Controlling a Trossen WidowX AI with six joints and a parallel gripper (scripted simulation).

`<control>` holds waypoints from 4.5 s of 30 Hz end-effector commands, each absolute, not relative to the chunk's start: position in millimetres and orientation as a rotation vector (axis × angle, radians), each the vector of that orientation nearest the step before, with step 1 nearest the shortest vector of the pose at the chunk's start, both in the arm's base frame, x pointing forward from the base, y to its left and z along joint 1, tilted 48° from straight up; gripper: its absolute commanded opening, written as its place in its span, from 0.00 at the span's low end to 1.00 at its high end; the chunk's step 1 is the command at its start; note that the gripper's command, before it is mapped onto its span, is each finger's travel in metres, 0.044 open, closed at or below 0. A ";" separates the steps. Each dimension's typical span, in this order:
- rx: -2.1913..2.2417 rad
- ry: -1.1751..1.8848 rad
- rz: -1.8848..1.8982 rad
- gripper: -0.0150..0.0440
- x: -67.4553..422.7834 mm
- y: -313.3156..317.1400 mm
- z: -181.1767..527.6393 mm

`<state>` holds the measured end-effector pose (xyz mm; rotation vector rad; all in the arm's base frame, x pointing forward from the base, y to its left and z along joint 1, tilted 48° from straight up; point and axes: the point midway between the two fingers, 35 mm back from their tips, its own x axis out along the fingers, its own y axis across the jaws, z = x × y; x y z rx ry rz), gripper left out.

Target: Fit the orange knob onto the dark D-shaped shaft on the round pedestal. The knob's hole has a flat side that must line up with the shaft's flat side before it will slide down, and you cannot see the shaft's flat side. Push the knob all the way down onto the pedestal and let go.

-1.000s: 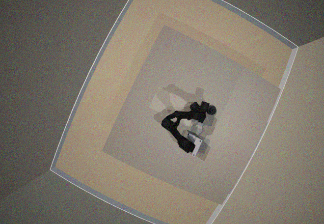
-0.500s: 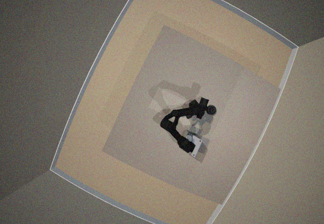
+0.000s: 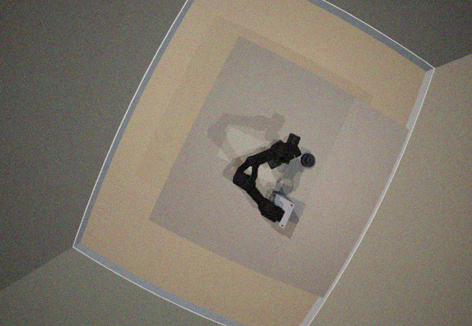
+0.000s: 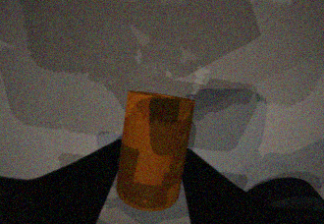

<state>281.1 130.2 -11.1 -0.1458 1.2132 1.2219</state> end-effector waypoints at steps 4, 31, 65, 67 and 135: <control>-0.234 1.320 1.230 0.56 287.2 132.0 -5.2; -0.546 1.717 1.221 0.56 306.1 147.1 13.3; -0.662 1.850 1.208 0.69 314.4 156.9 20.6; -0.662 1.850 1.208 0.69 314.4 156.9 20.6; -0.028 1.037 1.202 1.00 317.7 81.4 86.4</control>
